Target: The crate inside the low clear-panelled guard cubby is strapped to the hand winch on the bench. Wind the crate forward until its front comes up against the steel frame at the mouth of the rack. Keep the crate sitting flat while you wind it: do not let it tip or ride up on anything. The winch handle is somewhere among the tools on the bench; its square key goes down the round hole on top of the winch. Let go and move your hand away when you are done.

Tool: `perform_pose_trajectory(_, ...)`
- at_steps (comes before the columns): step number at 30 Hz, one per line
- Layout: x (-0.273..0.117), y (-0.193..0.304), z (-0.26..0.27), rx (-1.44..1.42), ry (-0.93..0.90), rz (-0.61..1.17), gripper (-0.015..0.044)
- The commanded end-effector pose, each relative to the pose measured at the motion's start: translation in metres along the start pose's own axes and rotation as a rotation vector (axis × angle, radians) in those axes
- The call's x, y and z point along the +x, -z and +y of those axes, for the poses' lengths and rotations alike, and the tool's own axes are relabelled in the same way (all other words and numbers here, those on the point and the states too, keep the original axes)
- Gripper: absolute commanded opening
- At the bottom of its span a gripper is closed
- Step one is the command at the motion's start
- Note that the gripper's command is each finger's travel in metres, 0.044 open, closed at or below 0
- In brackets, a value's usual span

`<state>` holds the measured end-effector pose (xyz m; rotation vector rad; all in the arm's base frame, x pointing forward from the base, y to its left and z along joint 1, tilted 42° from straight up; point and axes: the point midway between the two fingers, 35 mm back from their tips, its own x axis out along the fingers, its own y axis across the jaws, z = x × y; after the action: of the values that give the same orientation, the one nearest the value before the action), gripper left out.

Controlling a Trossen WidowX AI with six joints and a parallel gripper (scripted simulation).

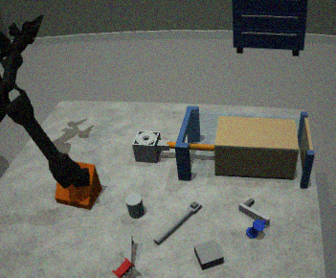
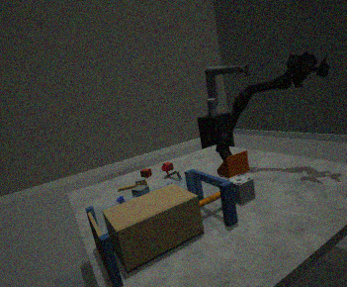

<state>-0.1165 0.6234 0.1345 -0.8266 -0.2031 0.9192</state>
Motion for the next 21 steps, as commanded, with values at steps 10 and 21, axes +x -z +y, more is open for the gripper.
perform_pose_trajectory(10,0.078,0.06,-0.099,0.104,0.104,0.189,0.044)
perform_pose_trajectory(21,0.137,0.176,-0.253,0.3,0.289,0.462,0.044)
